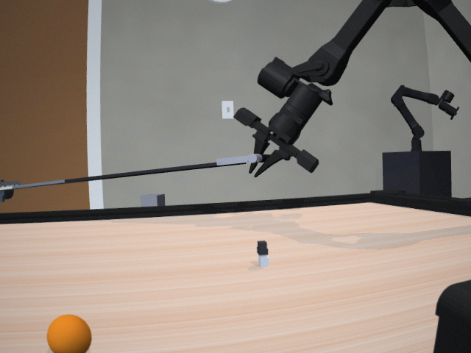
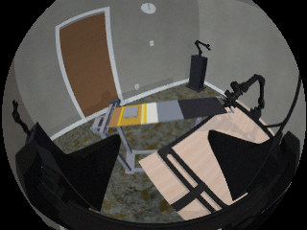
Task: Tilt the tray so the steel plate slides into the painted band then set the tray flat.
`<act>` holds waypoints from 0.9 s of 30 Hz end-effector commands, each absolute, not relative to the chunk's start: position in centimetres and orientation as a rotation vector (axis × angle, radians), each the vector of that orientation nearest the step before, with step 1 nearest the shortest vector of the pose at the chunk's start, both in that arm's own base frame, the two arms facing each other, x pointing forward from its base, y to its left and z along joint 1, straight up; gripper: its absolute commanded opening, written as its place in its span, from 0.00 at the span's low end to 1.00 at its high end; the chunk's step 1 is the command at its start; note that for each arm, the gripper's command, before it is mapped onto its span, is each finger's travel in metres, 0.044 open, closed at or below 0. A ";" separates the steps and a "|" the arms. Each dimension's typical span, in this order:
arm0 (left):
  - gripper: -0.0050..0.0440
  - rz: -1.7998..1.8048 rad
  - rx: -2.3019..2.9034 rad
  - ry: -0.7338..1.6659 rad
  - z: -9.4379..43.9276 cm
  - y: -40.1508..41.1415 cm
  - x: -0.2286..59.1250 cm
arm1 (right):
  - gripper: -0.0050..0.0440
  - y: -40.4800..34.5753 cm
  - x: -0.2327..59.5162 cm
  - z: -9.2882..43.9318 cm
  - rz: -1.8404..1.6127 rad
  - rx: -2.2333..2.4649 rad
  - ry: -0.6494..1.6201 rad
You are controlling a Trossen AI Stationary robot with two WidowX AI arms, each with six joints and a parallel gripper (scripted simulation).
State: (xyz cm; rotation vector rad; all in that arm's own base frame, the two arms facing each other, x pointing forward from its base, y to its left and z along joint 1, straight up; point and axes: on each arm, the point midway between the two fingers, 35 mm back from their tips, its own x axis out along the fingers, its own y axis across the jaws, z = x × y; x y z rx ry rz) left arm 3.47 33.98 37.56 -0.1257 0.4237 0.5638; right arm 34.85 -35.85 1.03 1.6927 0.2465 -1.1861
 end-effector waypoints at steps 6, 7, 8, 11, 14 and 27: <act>1.00 0.564 -0.125 0.424 37.6 34.0 3.5 | 0.10 -35.7 34.3 -1.6 -1.215 1.690 0.269; 1.00 0.564 -0.125 0.424 37.6 34.0 3.5 | 0.10 -35.7 34.3 -1.8 -1.216 1.690 0.270; 1.00 0.564 -0.125 0.424 37.6 34.0 3.5 | 0.10 -35.6 34.3 -2.1 -1.217 1.690 0.272; 1.00 0.564 -0.125 0.424 37.6 34.0 3.5 | 0.10 -35.6 34.2 -2.9 -1.219 1.691 0.274; 1.00 0.564 -0.125 0.424 37.6 34.0 3.5 | 0.10 -35.6 34.2 -3.1 -1.221 1.691 0.276; 1.00 0.564 -0.125 0.424 37.6 34.0 3.5 | 0.78 -35.6 34.2 -4.8 -1.224 1.691 0.280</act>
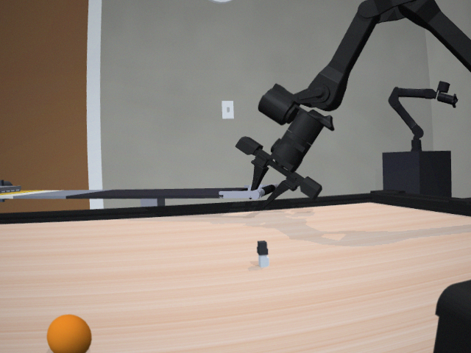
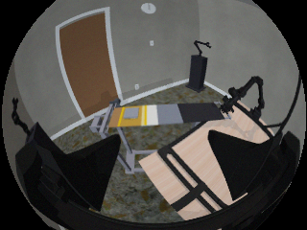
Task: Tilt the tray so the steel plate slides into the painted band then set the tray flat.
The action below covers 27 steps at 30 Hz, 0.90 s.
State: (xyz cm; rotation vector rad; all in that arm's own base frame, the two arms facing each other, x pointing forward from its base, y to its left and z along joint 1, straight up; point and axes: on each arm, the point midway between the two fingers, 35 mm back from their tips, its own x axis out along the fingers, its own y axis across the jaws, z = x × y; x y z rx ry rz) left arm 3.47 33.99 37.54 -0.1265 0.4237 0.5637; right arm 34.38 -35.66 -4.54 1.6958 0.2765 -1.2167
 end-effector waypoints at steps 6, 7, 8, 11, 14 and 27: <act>1.00 0.564 -0.125 0.424 37.6 34.0 3.5 | 0.78 -35.6 34.2 -4.8 -1.224 1.691 0.280; 1.00 0.564 -0.125 0.424 37.6 34.0 3.5 | 0.78 -35.6 34.2 -4.8 -1.224 1.691 0.280; 1.00 0.564 -0.125 0.424 37.6 34.0 3.5 | 0.78 -35.6 34.2 -4.8 -1.224 1.691 0.280; 1.00 0.564 -0.125 0.424 37.6 34.0 3.5 | 0.78 -35.6 34.2 -4.8 -1.224 1.691 0.280; 1.00 0.564 -0.125 0.424 37.6 34.0 3.5 | 0.78 -35.6 34.2 -4.8 -1.224 1.691 0.280; 1.00 0.564 -0.125 0.424 37.6 34.0 3.5 | 1.00 -32.2 29.6 3.4 -1.224 1.691 0.280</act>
